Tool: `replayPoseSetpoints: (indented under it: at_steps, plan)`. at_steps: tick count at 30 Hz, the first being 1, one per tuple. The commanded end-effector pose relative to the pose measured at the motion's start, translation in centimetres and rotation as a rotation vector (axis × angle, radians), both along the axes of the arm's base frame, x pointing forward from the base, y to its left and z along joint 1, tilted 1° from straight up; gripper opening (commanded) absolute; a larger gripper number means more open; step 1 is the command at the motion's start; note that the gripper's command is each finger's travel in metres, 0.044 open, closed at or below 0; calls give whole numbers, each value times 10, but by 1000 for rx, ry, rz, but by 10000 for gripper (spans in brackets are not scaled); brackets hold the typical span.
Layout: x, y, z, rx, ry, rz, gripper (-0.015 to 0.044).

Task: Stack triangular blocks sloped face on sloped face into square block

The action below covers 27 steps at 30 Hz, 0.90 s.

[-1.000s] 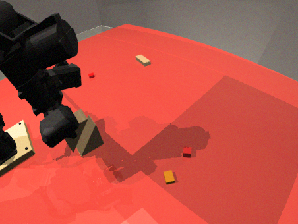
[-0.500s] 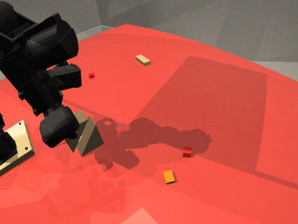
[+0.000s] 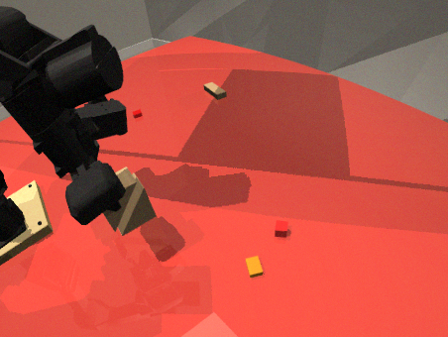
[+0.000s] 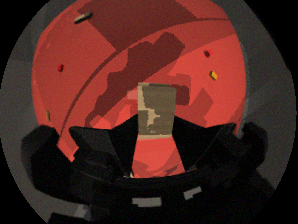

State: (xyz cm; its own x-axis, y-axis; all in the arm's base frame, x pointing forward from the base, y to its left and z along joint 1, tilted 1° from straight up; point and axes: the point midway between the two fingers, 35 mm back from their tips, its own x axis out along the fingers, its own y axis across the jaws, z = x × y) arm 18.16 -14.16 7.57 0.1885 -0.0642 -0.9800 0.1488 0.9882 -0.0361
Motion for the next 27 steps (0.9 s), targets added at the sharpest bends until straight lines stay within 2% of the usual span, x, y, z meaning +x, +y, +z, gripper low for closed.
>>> replayPoseSetpoints:
  at_steps: [1, 27]
  plan:
    - [0, 0, -4, 2, 6, -6, 0]
    - [4, -1, -15, 2, 5, -6, 0]
